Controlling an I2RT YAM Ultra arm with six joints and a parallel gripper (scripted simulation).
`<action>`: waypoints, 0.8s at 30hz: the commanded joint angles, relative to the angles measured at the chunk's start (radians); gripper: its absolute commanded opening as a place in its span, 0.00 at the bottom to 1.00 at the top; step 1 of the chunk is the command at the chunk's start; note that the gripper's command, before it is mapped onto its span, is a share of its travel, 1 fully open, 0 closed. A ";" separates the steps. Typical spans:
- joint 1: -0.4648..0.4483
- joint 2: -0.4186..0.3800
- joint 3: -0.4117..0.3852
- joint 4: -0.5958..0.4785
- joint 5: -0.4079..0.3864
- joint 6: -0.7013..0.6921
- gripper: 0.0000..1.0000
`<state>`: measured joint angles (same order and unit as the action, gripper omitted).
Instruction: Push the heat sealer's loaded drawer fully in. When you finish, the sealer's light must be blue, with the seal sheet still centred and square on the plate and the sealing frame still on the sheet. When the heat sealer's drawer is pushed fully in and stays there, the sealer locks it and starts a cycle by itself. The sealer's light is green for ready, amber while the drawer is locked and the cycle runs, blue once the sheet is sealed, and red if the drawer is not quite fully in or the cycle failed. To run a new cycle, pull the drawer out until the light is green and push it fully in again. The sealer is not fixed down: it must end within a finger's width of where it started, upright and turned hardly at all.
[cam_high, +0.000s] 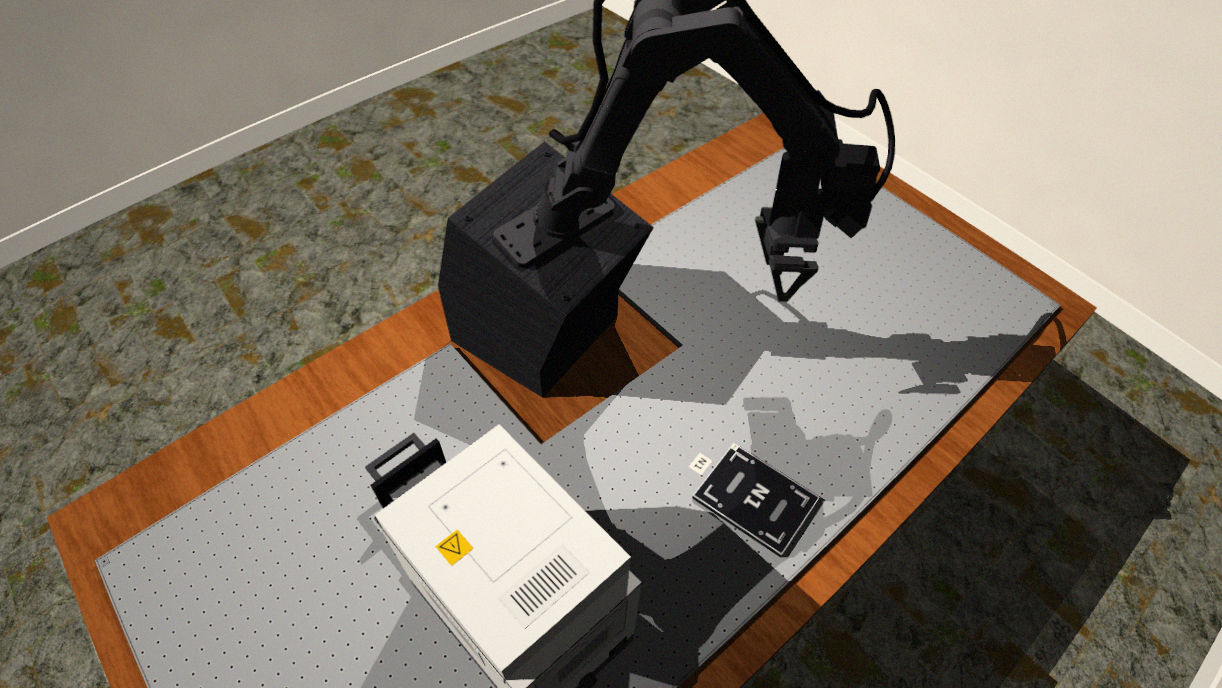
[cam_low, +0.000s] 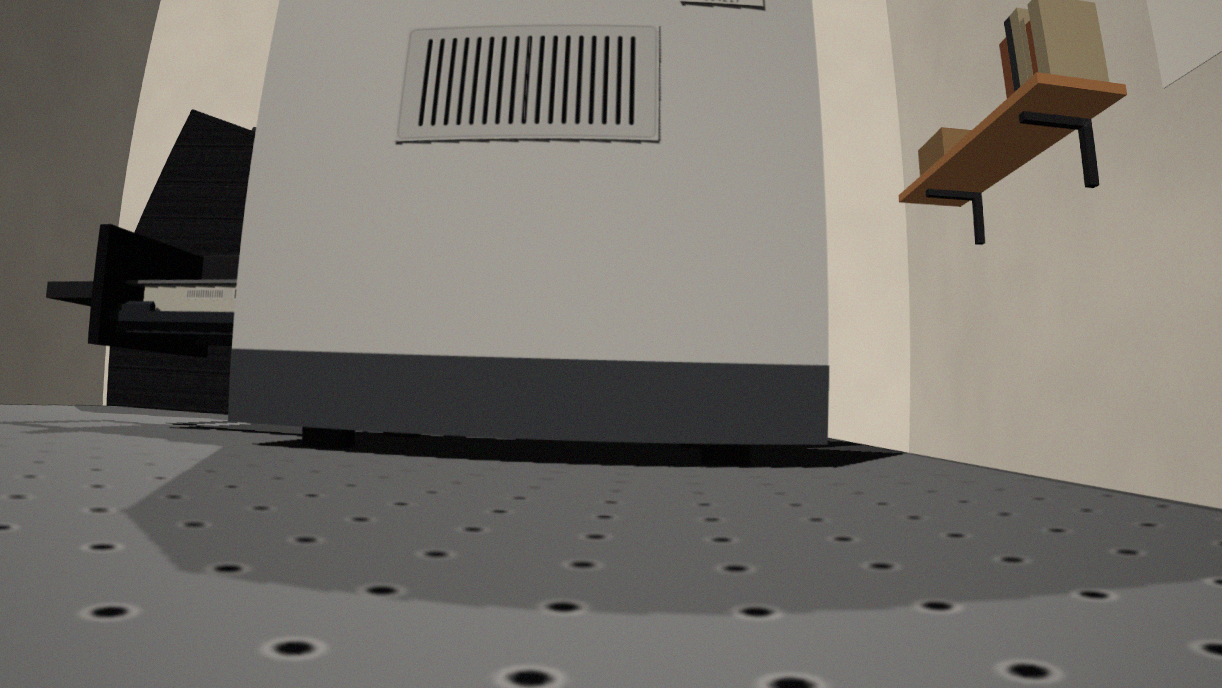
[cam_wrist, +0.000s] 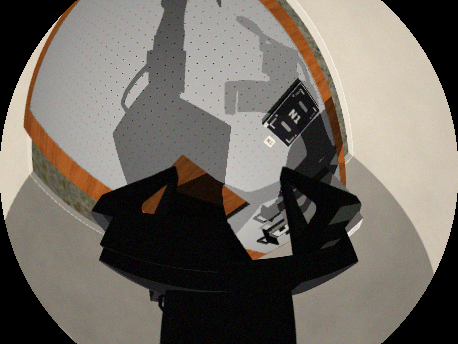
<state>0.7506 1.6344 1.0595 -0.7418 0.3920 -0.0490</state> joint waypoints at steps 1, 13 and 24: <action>0.003 -0.007 0.006 0.000 0.003 0.001 1.00; 0.003 -0.007 0.006 0.000 0.003 0.001 1.00; -0.098 0.020 0.054 -0.045 -0.022 0.039 0.45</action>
<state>0.6853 1.6432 1.0698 -0.7563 0.3828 -0.0284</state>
